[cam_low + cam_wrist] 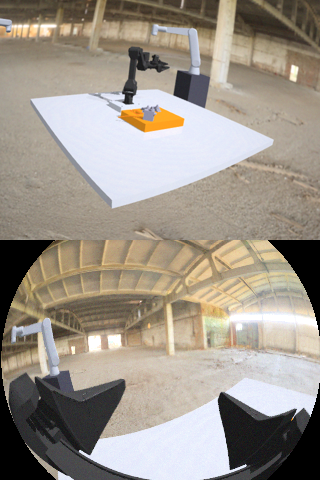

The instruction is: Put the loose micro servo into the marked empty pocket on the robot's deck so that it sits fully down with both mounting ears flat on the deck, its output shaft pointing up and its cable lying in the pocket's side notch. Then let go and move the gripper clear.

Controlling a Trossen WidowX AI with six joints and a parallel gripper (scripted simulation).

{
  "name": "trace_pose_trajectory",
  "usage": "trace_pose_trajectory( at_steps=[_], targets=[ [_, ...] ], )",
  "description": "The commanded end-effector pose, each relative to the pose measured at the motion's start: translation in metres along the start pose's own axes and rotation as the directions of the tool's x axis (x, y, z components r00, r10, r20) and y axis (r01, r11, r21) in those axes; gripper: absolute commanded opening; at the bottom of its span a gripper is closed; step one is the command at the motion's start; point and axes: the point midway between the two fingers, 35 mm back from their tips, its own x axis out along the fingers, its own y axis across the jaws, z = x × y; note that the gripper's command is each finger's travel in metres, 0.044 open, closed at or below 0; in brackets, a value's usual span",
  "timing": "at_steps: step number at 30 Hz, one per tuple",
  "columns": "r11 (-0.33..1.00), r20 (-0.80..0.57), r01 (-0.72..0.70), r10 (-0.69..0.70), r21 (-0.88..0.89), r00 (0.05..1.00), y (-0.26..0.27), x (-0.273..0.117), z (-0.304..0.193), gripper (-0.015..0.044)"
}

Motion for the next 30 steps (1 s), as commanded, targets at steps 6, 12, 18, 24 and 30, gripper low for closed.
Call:
trace_pose_trajectory(
  at_steps=[6,12,18,24,30],
  targets=[
    [0.998,-0.003,0.009,-0.009,-0.067,1.000,-0.011,0.026,0.005,0.0440],
    [0.993,-0.009,0.025,-0.026,-0.111,1.000,-0.020,0.041,0.004,0.0440],
    [0.984,-0.024,0.033,-0.037,-0.174,0.999,-0.033,0.062,0.005,0.0440],
    [0.936,-0.069,0.120,-0.151,-0.330,0.986,-0.076,0.107,0.002,0.0440],
    [0.861,-0.125,0.184,-0.273,-0.473,0.954,-0.132,0.144,0.000,0.0440]
  ],
)
